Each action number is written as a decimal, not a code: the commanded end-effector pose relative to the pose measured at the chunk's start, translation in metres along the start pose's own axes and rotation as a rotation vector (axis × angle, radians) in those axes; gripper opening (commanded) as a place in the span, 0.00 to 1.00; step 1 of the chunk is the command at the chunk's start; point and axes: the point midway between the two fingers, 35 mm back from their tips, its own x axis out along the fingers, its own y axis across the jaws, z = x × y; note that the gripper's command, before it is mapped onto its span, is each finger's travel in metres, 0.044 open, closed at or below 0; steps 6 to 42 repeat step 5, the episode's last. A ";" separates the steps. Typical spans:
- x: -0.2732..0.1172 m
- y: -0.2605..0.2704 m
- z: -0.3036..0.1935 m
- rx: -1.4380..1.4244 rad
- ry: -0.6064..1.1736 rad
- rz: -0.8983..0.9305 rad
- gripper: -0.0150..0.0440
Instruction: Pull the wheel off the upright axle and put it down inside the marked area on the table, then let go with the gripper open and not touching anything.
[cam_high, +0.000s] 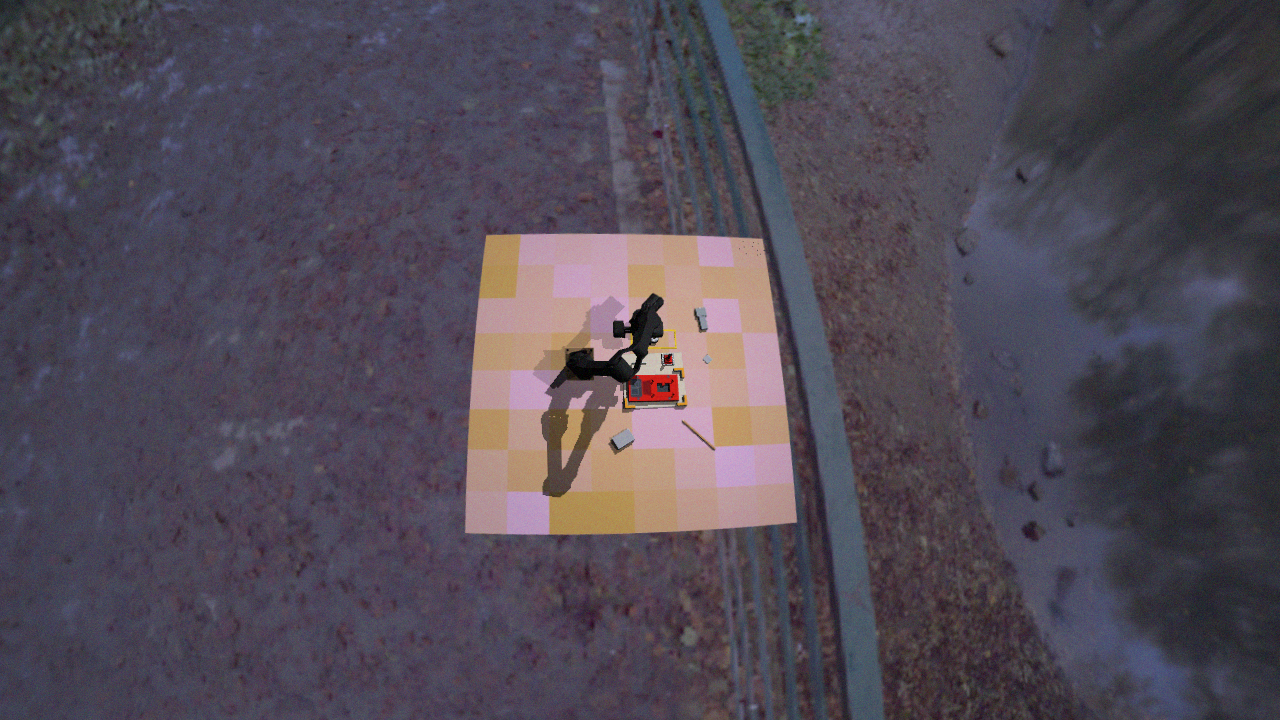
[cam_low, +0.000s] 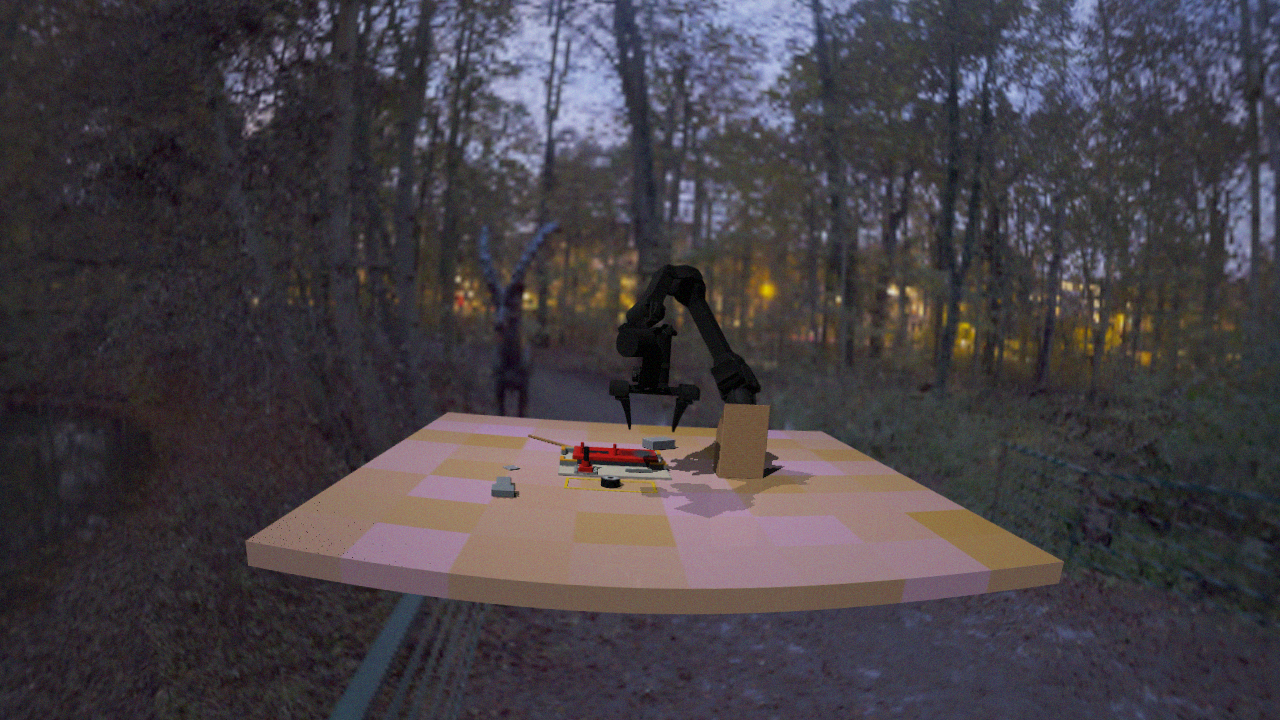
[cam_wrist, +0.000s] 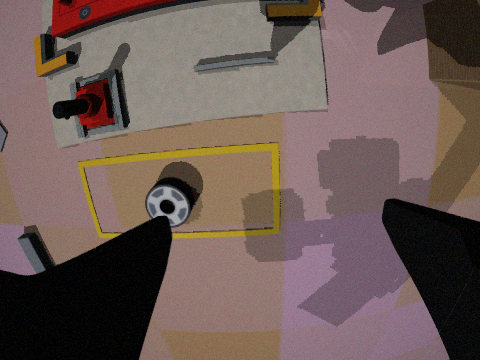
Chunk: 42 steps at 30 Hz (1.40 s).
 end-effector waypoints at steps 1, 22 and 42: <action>0.000 -0.002 0.000 0.001 0.001 -0.006 1.00; 0.000 -0.002 0.000 0.001 0.001 -0.006 1.00; 0.000 -0.002 0.000 0.001 0.001 -0.006 1.00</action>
